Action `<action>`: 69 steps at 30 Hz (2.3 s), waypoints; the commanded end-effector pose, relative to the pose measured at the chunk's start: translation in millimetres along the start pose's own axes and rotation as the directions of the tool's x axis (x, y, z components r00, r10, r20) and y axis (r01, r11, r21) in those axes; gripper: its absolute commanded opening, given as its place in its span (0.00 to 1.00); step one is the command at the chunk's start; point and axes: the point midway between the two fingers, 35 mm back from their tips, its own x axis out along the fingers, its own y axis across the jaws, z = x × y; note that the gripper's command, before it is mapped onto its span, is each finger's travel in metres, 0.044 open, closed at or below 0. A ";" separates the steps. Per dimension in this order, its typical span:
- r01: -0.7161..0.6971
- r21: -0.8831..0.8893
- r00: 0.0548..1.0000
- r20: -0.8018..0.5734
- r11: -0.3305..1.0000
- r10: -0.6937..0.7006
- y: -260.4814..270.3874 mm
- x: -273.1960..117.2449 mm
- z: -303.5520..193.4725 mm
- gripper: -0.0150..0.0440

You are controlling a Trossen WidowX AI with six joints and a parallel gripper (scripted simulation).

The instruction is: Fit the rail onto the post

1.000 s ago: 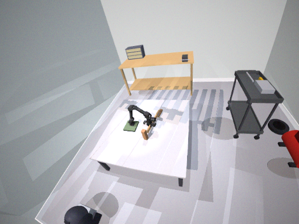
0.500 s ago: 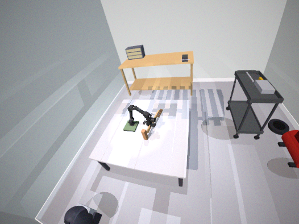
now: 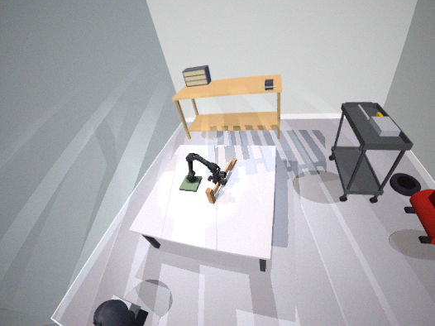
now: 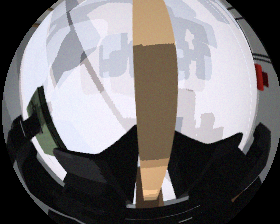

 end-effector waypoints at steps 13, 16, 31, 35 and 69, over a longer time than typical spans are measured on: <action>0.015 -0.002 1.000 0.000 1.000 -0.015 -2.1 -4.7 -5.5 0.25; 0.015 -0.002 1.000 0.000 1.000 -0.015 -2.1 -4.4 -6.4 0.25; 0.015 -0.002 1.000 0.000 1.000 -0.015 -2.1 -2.5 -10.9 0.25; 0.015 -0.002 1.000 0.000 1.000 -0.015 -2.0 -1.9 -12.0 0.25; 0.015 -0.002 1.000 -0.001 1.000 -0.015 -0.9 -2.4 -22.1 0.25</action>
